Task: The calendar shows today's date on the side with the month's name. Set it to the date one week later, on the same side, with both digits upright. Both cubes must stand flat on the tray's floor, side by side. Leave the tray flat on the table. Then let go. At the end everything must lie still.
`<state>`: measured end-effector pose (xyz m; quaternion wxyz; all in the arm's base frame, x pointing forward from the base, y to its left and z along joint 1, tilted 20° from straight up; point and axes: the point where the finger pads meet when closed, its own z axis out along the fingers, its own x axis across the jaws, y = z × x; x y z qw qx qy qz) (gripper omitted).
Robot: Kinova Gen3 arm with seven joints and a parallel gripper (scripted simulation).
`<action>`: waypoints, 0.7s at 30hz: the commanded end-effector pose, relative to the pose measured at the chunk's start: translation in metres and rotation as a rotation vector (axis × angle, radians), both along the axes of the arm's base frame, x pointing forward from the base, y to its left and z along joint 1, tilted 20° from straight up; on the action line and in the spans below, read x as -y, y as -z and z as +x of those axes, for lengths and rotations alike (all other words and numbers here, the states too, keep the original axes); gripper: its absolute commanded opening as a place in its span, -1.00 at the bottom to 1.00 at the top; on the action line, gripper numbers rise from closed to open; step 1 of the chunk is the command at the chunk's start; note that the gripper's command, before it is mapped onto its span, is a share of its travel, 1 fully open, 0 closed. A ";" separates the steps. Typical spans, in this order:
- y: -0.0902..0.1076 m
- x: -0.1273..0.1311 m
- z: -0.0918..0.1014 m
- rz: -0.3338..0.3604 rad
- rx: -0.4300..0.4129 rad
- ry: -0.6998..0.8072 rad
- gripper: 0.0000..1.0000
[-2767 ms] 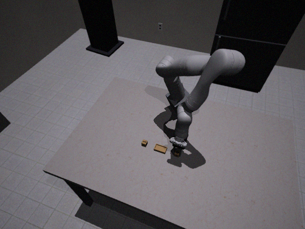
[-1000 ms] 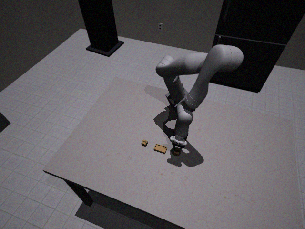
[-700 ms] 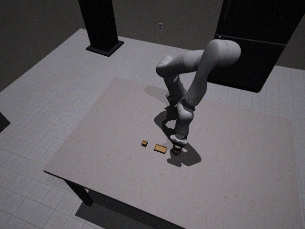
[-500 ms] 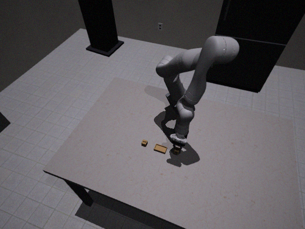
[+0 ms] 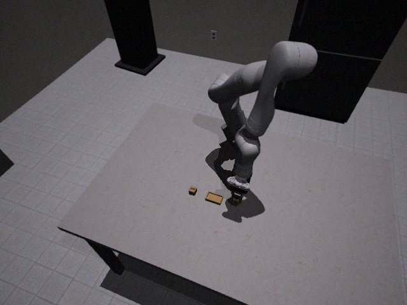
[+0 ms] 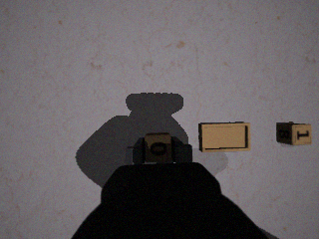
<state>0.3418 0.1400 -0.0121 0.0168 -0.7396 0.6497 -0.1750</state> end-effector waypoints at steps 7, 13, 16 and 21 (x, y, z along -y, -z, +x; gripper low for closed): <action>-0.015 -0.006 -0.004 0.005 0.002 -0.005 0.14; -0.023 -0.008 -0.006 0.005 0.002 -0.005 0.14; -0.029 -0.009 -0.008 0.005 0.002 -0.005 0.14; -0.038 -0.011 -0.011 0.005 0.002 -0.005 0.14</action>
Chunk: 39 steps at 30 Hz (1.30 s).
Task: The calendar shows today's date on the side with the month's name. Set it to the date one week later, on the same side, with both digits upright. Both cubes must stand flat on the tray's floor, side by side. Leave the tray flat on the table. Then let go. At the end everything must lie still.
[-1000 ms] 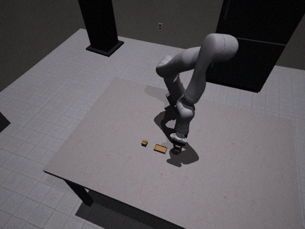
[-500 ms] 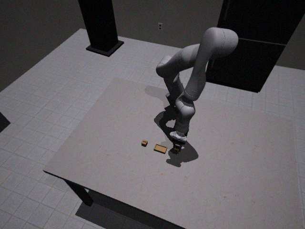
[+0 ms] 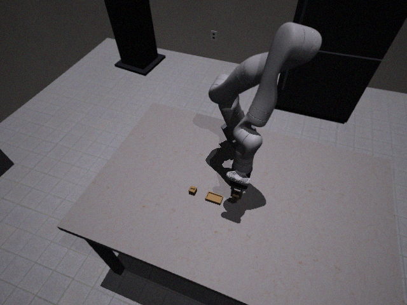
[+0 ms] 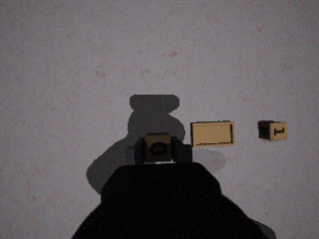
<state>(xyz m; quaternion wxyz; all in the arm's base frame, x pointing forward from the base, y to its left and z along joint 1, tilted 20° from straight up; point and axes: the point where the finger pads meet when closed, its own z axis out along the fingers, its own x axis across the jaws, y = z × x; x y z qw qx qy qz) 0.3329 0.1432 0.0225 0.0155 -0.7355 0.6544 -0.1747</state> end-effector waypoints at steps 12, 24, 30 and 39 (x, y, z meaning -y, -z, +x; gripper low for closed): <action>-0.016 -0.010 -0.006 0.005 0.003 -0.017 0.14; -0.020 -0.011 -0.007 0.005 0.003 -0.017 0.14; -0.020 -0.011 -0.007 0.005 0.003 -0.017 0.14; -0.047 0.068 -0.002 0.007 0.006 -0.010 0.14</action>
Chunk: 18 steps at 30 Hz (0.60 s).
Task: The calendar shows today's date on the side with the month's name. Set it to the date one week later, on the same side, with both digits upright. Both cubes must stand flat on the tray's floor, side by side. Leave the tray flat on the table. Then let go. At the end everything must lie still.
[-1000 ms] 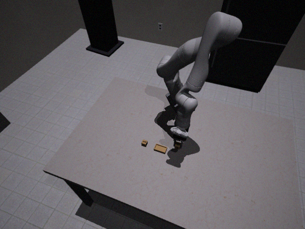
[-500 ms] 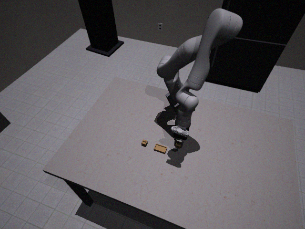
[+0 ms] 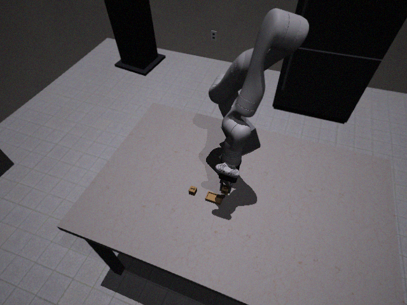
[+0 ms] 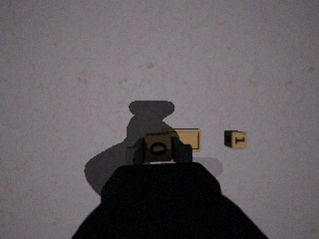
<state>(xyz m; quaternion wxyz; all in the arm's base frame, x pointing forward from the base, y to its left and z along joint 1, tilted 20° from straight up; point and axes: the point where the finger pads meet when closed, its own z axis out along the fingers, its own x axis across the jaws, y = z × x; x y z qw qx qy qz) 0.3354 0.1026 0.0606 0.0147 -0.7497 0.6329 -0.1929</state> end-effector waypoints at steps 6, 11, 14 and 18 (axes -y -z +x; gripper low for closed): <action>-0.011 0.034 -0.005 0.040 -0.016 0.040 0.14; -0.011 0.034 -0.005 0.040 -0.016 0.040 0.14; -0.011 0.034 -0.005 0.040 -0.016 0.040 0.14; -0.011 0.034 -0.005 0.040 -0.016 0.040 0.14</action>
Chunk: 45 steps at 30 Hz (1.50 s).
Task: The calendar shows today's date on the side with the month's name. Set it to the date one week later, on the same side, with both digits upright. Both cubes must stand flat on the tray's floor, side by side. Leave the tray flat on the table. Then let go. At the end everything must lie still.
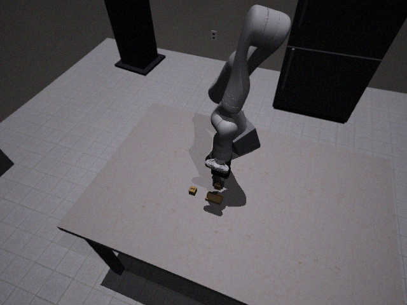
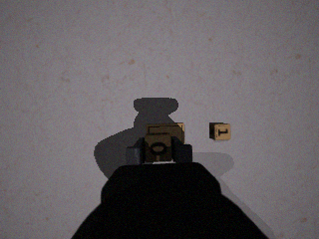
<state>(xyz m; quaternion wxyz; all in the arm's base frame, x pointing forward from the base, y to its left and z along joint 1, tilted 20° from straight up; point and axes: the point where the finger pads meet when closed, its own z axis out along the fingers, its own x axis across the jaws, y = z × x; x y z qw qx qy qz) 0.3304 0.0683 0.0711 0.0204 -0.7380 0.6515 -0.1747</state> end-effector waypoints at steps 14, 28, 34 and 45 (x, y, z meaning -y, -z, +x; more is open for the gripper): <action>0.005 0.001 0.002 0.002 -0.001 0.000 0.14; 0.016 0.003 0.006 0.002 0.000 0.000 0.14; 0.022 0.004 0.008 0.002 -0.001 0.000 0.14; 0.031 0.006 0.011 0.002 0.000 0.000 0.14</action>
